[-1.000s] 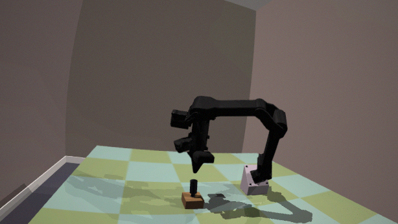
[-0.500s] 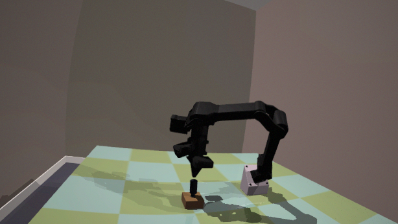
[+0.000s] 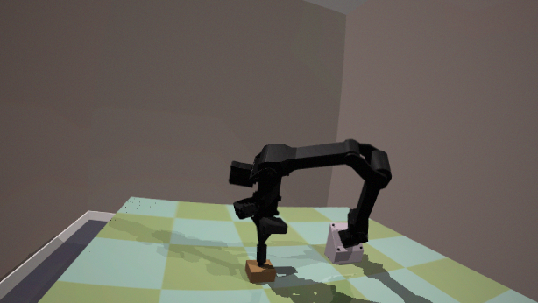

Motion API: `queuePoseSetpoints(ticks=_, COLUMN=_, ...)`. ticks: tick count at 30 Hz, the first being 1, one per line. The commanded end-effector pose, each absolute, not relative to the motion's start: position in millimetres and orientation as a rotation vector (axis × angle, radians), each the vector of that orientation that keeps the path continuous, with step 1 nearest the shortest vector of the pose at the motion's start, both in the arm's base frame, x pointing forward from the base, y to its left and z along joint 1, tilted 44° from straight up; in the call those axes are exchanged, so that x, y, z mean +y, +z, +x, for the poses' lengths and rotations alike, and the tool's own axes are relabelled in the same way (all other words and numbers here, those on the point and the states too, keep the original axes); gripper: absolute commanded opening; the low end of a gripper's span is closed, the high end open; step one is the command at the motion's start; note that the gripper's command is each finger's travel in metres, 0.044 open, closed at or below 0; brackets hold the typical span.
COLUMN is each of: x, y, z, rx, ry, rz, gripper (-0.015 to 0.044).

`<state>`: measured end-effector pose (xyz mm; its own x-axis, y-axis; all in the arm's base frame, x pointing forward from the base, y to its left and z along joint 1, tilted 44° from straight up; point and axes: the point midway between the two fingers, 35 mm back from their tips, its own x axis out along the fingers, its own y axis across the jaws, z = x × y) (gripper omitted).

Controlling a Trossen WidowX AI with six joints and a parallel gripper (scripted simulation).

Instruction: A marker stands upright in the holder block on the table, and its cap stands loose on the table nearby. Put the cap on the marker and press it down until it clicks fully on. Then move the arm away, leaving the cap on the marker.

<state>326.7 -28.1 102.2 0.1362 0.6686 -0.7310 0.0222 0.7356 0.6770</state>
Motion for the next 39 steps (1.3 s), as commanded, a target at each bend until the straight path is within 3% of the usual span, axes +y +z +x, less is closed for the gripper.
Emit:
queuePoseSetpoints(ticks=1, x=-21, y=98, z=326, rx=1.383, ry=0.526, rz=0.629, gripper=0.0000)
queuePoseSetpoints(ticks=9, x=-28, y=103, z=327, rx=1.372, ry=0.516, rz=0.625, gripper=0.0000)
queuePoseSetpoints(ticks=19, x=-86, y=165, z=315, rx=1.373, ry=0.427, rz=0.718, gripper=0.0000)
queuePoseSetpoints(ticks=35, x=-86, y=165, z=315, rx=1.373, ry=0.427, rz=0.718, gripper=0.0420)
queuePoseSetpoints(ticks=39, x=-86, y=165, z=315, rx=1.373, ry=0.427, rz=0.718, gripper=0.0440)
